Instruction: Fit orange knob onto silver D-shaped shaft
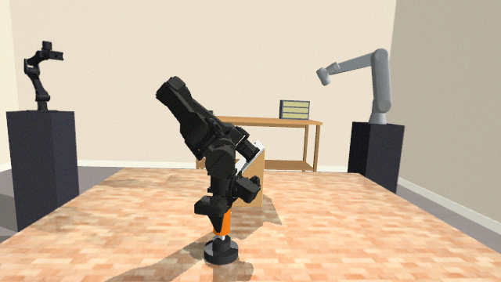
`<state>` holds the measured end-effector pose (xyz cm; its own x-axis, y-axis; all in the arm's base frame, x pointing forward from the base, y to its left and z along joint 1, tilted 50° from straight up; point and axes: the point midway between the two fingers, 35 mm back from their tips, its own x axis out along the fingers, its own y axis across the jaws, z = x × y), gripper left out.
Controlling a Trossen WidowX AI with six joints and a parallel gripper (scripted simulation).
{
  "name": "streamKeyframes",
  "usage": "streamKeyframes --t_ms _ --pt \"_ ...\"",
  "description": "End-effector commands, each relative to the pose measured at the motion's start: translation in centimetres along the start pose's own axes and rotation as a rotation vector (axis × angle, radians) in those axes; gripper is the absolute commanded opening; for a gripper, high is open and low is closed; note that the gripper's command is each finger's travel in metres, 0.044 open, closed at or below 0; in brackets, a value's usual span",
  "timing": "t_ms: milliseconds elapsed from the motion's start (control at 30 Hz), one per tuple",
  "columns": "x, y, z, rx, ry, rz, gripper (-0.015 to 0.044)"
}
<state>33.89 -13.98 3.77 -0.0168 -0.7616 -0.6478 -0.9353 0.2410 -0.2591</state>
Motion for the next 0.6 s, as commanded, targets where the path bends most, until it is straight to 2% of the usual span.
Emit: streamKeyframes --t_ms 0,567 --pt "-0.28 -0.07 0.21 0.002 0.001 -0.005 0.0" --pt "-0.15 -0.16 -0.02 0.002 0.002 -0.005 0.0"
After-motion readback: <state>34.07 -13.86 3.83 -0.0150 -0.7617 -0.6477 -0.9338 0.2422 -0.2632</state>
